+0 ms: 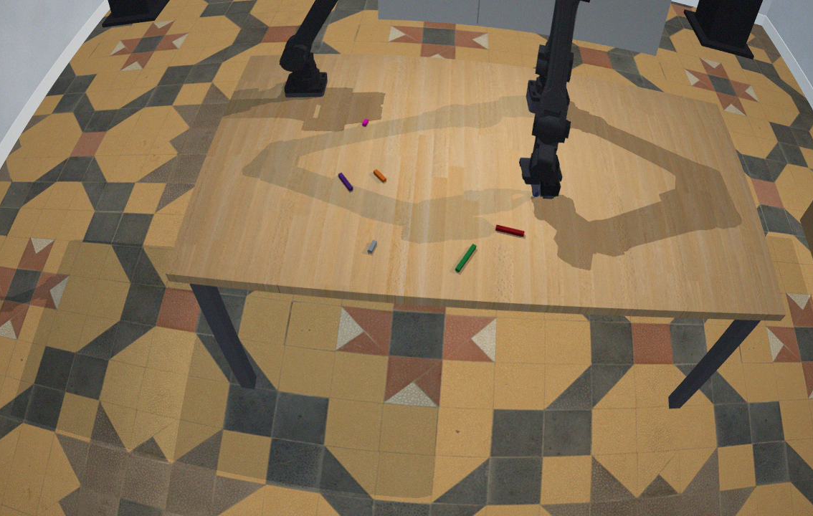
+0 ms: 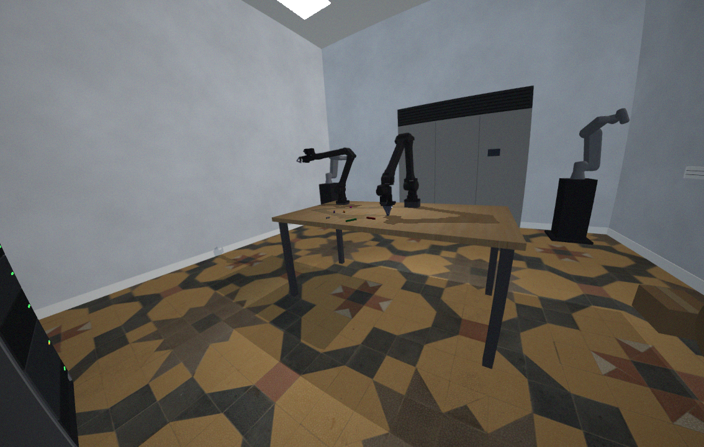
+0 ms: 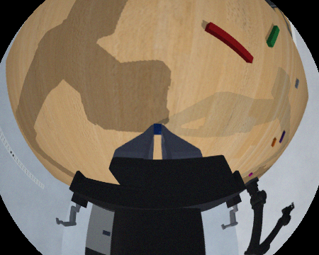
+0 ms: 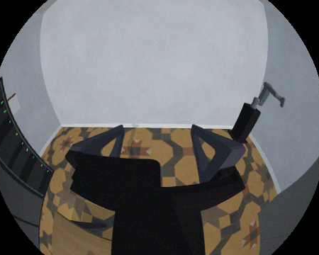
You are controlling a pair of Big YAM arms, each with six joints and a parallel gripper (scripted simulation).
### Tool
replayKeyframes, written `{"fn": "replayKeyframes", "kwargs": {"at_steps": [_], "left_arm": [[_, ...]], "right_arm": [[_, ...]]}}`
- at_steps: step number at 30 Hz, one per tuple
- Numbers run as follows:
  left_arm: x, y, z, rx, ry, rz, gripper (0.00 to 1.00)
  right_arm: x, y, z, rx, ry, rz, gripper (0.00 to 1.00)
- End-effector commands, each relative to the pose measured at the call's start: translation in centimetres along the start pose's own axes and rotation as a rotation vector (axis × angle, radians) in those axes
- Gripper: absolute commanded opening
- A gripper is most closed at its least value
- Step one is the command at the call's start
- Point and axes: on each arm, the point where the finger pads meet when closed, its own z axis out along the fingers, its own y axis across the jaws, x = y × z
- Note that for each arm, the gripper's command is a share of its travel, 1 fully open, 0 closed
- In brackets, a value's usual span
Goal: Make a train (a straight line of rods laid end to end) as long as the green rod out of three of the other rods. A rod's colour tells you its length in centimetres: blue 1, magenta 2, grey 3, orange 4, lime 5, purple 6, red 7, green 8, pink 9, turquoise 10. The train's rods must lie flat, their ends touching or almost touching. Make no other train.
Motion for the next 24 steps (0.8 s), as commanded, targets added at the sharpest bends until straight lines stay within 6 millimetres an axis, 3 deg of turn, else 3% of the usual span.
{"fn": "replayKeyframes", "kwargs": {"at_steps": [1, 5, 9, 20, 23, 24], "left_arm": [[0.4, 0.5, 0.6, -0.003, 0.017, -0.002, 0.04], [0.4, 0.5, -0.2, -0.002, 0.012, -0.002, 0.04], [-2.1, -0.2, -3.1, 0.014, -0.046, -0.002, 0.04], [-2.1, -0.1, -11.1, 0.016, -0.053, -0.002, 0.04], [-1.8, -0.1, -10.3, 0.007, -0.020, -0.002, 0.04], [-0.8, 0.2, -9.9, 0.001, 0.002, -0.002, 0.04]], "right_arm": [[-3.9, -0.6, 0.5, 0.012, -0.070, 0.010, 1.00], [-3.9, -0.6, 0.5, 0.012, -0.070, 0.010, 1.00], [-3.9, -0.6, 0.5, 0.012, -0.070, 0.010, 1.00], [-3.9, -0.6, 0.5, 0.012, -0.070, 0.010, 1.00], [-3.9, -0.6, 0.5, 0.012, -0.070, 0.010, 1.00], [-3.9, -0.6, 0.5, 0.012, -0.070, 0.010, 1.00]]}}
